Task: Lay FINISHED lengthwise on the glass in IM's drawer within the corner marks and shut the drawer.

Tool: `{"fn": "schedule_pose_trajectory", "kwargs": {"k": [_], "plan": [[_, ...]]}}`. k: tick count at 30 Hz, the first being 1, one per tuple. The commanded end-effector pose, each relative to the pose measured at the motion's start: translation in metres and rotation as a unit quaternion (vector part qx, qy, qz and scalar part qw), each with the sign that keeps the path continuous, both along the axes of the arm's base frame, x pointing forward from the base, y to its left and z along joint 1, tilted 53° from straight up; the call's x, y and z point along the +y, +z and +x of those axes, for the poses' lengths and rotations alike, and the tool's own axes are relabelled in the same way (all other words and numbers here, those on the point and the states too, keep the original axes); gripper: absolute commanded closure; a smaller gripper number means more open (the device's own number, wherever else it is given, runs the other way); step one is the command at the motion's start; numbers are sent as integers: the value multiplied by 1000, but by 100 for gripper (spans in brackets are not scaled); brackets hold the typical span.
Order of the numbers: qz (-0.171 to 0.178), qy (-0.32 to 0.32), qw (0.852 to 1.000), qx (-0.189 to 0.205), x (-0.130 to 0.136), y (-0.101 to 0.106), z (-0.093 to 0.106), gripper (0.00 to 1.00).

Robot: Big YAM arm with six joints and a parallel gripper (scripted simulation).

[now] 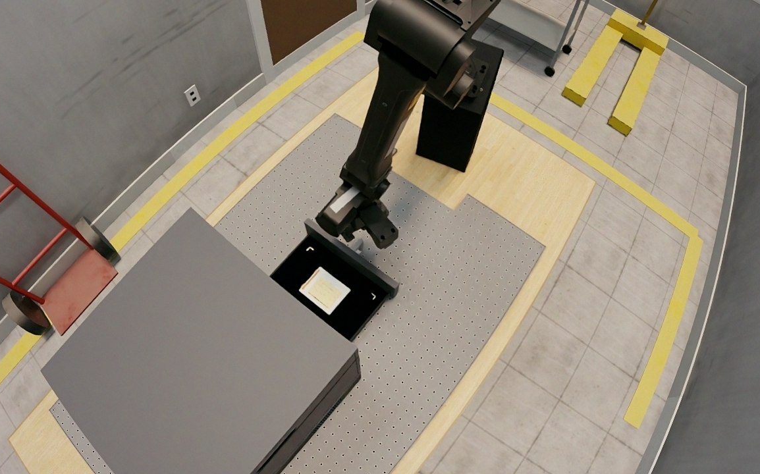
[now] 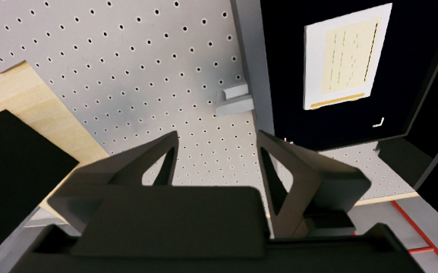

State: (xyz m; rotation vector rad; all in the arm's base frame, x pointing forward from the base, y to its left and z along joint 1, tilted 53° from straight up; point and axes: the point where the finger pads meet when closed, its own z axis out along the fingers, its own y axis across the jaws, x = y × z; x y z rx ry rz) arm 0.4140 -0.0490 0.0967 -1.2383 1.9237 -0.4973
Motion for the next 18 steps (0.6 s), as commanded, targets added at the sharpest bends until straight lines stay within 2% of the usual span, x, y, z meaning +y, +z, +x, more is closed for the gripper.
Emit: {"fn": "schedule_pose_trajectory", "kwargs": {"k": [1,4,5,8,15,17,18], "plan": [[48,-41,998,-12,5,-3,4,33],[88,-71,994,-6,6,-10,5,39],[99,-79,992,-22,6,4,7,41],[138,-108,984,-21,5,7,10,47],[229,-176,957,-6,5,5,11,61],[229,-176,957,-6,5,5,11,61],[241,-186,952,-3,5,3,10,63]]}}
